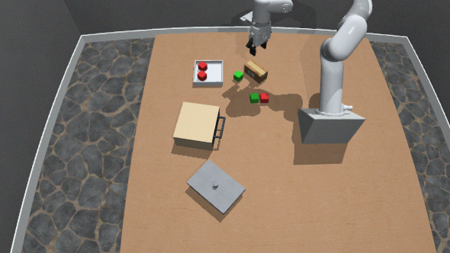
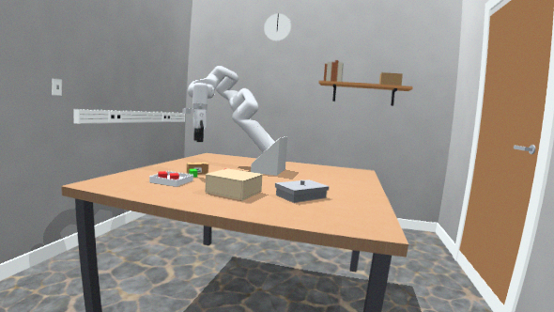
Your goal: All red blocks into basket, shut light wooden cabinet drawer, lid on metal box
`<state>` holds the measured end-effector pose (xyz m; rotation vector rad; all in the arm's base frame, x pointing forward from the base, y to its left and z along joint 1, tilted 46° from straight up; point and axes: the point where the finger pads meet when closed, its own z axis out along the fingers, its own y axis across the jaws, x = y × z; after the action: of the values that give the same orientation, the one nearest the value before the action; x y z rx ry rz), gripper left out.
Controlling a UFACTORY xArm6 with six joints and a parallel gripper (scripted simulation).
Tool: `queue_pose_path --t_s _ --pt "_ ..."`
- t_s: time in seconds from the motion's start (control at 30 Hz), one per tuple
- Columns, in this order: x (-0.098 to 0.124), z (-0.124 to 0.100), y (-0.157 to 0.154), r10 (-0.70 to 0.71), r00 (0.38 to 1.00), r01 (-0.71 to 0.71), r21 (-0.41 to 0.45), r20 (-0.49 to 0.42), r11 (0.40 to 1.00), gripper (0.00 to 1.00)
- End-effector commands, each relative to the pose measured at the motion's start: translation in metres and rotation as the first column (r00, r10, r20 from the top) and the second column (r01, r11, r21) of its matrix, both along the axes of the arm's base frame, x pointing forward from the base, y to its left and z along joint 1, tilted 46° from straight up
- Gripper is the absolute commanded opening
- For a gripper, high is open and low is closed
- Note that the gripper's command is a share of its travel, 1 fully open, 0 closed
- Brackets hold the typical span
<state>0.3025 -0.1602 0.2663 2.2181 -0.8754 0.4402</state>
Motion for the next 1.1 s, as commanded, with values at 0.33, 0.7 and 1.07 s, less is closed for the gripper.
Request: queue_pose_path --t_s 0.33,0.7,1.07 --pt "-0.042 -0.113 0.108 0.446 0.757 -0.465 0.085 -0.477 0.881 0.73" --pt "-0.042 -0.113 0.108 0.509 0.663 -0.536 0.126 -0.548 0.835 0.73" --pt "-0.042 -0.113 0.108 0.509 0.663 -0.536 0.126 -0.548 0.835 0.66"
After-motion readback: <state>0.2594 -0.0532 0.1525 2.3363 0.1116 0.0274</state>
